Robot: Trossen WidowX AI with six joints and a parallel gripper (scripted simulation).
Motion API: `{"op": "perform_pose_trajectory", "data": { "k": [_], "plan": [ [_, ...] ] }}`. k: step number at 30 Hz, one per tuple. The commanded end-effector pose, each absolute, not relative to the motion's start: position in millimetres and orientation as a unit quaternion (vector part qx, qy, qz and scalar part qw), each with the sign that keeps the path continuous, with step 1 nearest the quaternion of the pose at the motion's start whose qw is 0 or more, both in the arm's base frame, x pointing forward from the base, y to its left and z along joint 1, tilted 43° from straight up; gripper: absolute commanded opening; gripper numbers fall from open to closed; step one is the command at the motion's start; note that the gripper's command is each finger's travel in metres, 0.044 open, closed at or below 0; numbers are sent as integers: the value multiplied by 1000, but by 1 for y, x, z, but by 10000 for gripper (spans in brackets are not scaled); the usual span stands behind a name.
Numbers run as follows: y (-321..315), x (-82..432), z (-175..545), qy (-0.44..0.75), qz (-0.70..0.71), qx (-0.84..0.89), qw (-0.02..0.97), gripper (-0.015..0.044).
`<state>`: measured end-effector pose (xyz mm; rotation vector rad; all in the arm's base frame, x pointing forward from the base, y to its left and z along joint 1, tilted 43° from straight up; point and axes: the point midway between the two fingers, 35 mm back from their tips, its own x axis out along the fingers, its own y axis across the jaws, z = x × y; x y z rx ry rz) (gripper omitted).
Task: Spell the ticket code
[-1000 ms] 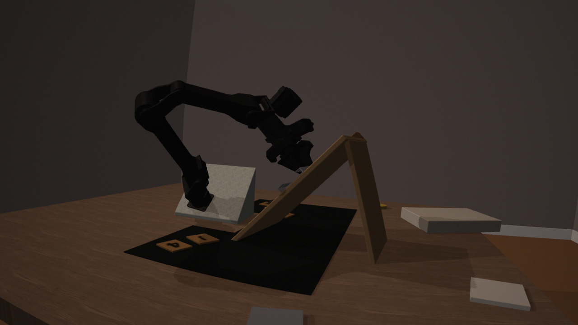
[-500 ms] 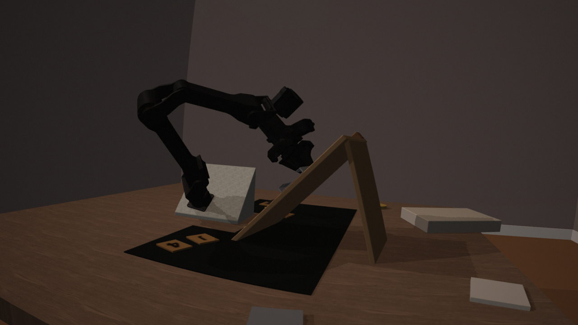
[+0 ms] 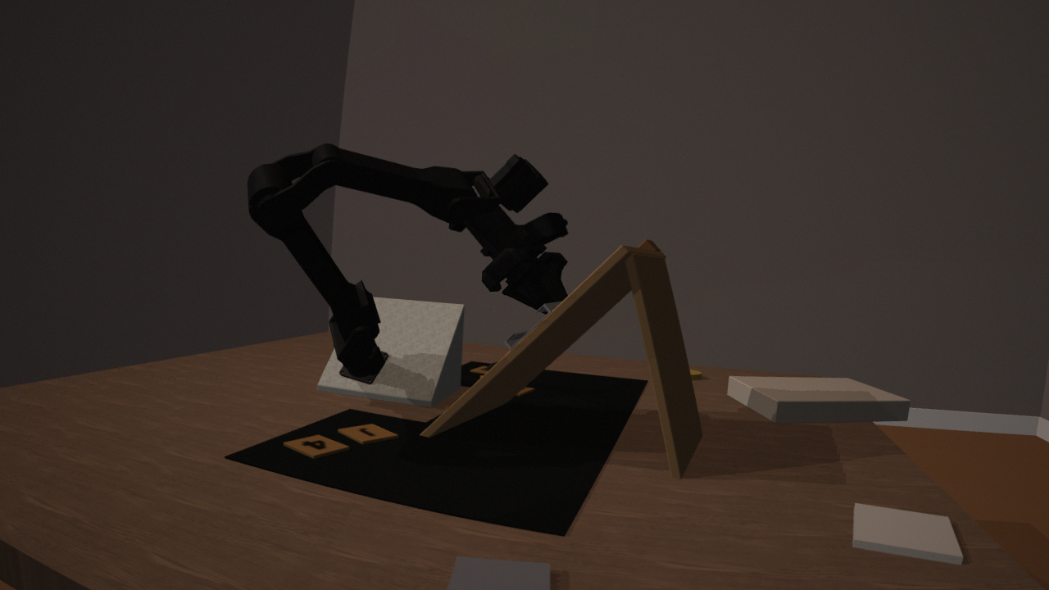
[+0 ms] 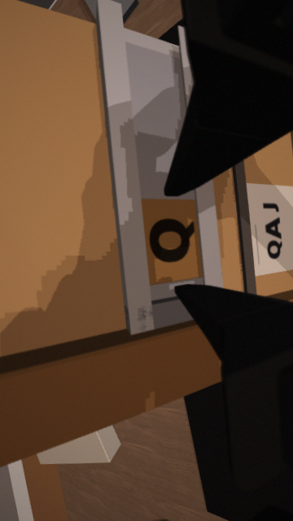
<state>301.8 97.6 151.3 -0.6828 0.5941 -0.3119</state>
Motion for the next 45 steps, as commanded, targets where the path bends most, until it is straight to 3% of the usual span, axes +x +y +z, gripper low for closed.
{"op": "perform_pose_trajectory", "data": {
  "k": [1,45],
  "plan": [
    [101,298,155,283,-151,-326,889,295],
    [112,276,160,284,-151,-327,889,295]
  ]
}}
